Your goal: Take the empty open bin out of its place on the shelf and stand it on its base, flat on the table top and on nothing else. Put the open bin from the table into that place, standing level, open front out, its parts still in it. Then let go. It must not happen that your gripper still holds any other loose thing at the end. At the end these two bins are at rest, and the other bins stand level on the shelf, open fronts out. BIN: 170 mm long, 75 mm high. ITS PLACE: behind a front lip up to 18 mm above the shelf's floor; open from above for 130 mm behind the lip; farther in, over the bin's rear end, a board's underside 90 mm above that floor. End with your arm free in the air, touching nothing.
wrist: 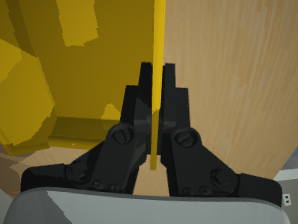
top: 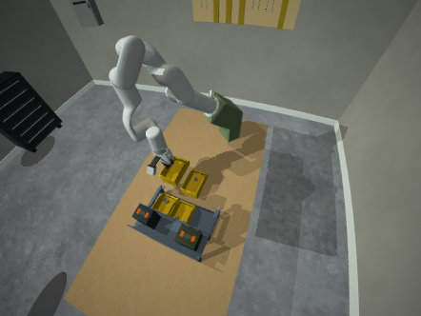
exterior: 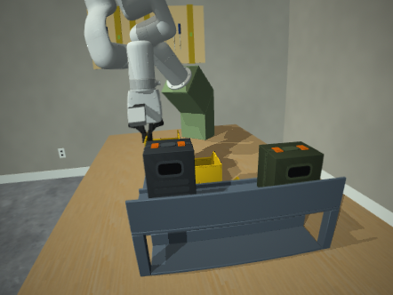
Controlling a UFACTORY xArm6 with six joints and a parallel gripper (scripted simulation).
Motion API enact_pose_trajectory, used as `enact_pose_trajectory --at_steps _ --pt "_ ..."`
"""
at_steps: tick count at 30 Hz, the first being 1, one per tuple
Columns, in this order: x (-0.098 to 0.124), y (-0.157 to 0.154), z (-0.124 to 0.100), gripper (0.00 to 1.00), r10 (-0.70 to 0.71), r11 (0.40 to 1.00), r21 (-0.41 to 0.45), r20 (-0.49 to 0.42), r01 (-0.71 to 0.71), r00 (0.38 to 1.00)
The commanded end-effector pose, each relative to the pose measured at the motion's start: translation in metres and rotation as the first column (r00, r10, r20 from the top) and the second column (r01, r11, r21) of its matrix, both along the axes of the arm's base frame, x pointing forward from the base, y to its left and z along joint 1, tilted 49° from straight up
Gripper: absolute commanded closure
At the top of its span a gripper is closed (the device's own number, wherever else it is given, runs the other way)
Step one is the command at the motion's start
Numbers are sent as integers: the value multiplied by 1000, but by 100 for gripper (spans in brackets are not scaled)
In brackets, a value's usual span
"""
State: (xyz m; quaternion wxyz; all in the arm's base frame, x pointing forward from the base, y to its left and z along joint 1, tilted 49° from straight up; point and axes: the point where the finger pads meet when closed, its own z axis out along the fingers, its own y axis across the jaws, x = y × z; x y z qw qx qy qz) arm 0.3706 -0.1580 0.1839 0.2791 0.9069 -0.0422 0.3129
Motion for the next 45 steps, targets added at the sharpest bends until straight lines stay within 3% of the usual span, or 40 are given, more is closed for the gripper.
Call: enact_pose_trajectory --at_steps 1,28,45 --pt "-4 -10 6 100 6 1000 9 -5 -6 1000" --pt "-5 -14 7 100 6 1000 9 -5 -6 1000" --pt "8 -27 -9 100 6 1000 9 -5 -6 1000"
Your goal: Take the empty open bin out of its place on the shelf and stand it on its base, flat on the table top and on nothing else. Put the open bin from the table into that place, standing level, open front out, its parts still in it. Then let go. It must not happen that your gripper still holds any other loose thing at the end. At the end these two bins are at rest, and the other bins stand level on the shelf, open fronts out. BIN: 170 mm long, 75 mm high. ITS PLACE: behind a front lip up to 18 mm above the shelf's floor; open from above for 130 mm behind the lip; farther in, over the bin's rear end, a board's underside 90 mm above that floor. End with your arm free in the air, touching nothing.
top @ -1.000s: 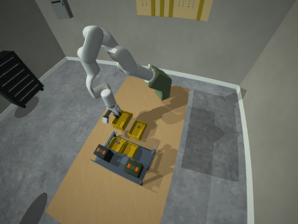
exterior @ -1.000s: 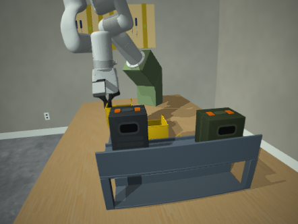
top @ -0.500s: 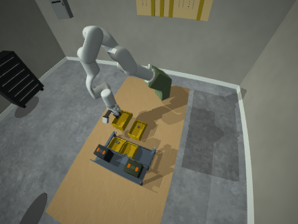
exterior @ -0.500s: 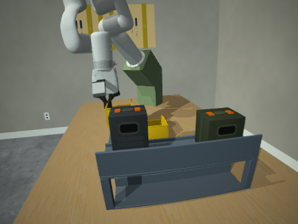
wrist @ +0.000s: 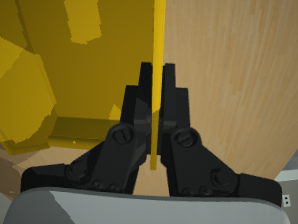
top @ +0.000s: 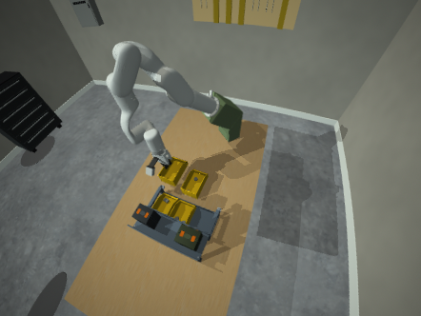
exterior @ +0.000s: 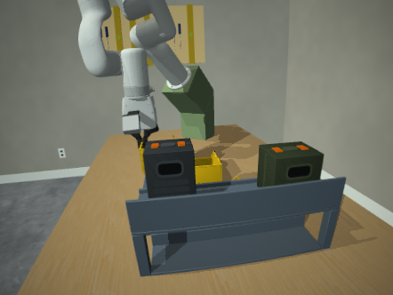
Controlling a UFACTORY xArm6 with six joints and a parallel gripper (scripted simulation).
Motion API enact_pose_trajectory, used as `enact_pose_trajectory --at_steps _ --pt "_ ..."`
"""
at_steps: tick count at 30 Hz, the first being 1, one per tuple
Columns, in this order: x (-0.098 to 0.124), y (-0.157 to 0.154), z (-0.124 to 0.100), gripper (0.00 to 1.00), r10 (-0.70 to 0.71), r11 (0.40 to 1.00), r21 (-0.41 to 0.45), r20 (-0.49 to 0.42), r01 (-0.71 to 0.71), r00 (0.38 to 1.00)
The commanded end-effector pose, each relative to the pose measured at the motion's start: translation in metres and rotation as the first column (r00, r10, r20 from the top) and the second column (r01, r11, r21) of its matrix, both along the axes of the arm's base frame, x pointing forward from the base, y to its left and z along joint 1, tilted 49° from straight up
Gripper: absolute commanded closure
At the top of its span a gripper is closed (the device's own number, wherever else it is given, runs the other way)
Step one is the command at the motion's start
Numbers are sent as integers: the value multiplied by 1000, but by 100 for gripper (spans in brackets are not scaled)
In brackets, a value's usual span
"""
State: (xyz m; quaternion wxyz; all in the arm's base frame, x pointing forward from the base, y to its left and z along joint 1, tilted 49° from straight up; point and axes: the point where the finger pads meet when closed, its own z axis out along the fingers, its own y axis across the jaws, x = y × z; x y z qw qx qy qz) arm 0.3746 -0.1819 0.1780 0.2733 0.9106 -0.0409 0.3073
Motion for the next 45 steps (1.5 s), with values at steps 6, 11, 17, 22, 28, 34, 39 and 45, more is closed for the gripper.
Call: enact_pose_trajectory --at_steps 6,11,17,22,28,34,39,45 --pt "14 -13 -15 100 2 1000 -3 7 -2 1000" --pt "22 -21 -25 100 2 1000 -3 7 -2 1000" --pt "28 -26 -32 100 2 1000 -3 7 -2 1000" --pt "32 -31 -37 100 2 1000 -3 7 -2 1000" --pt "33 -32 -38 100 2 1000 -3 7 -2 1000" --pt "33 -32 -38 100 2 1000 -3 7 -2 1000" --pt "33 -32 -38 100 2 1000 -3 7 -2 1000" --pt "34 -32 -39 100 2 1000 -3 7 -2 1000"
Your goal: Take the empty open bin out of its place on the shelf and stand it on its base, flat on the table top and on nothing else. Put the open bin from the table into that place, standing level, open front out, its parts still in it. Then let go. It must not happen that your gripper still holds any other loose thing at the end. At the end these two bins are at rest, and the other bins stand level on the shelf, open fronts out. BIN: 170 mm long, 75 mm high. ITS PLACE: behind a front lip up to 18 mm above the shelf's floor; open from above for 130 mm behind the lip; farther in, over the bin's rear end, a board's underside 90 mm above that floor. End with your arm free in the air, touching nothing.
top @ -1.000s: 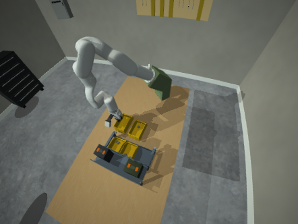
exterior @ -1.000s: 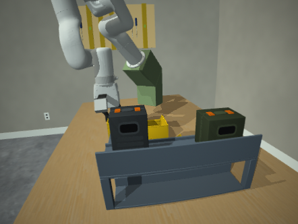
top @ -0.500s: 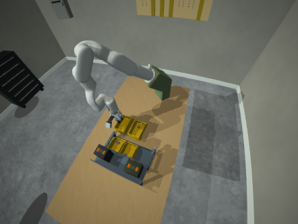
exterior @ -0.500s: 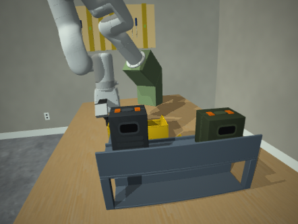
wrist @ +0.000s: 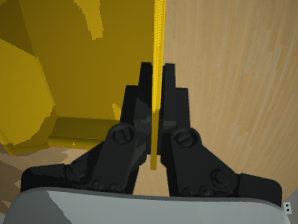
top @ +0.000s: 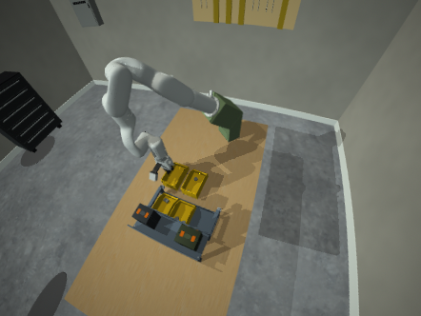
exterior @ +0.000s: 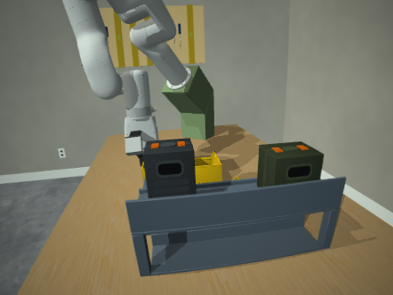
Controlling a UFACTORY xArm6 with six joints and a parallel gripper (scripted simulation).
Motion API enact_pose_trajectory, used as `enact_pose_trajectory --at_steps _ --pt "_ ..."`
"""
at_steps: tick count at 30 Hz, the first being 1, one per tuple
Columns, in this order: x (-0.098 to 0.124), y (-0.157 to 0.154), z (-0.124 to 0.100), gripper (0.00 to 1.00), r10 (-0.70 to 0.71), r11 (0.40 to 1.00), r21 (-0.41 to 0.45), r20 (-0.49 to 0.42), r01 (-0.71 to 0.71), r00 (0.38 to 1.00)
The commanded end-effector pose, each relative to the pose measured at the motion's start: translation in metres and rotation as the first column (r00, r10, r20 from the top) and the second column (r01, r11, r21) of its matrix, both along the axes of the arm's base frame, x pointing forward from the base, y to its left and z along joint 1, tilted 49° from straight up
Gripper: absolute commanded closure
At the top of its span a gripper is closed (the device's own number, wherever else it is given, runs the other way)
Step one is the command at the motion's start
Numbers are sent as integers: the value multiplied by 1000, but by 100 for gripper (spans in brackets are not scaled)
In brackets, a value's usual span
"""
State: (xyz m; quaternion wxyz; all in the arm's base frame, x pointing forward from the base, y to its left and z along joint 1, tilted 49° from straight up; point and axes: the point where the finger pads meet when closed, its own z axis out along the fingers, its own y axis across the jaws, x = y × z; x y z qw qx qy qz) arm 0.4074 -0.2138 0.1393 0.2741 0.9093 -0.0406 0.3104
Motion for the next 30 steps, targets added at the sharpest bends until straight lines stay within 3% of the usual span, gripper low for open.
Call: enact_pose_trajectory --at_steps 1,26,27,30 --pt "1 -1 0 100 1 1000 0 1 -1 1000" --pt "4 -3 -4 100 1 1000 0 1 -1 1000" --pt "4 -3 -4 74 1 1000 0 1 -1 1000" --pt "4 -3 -4 74 1 1000 0 1 -1 1000"
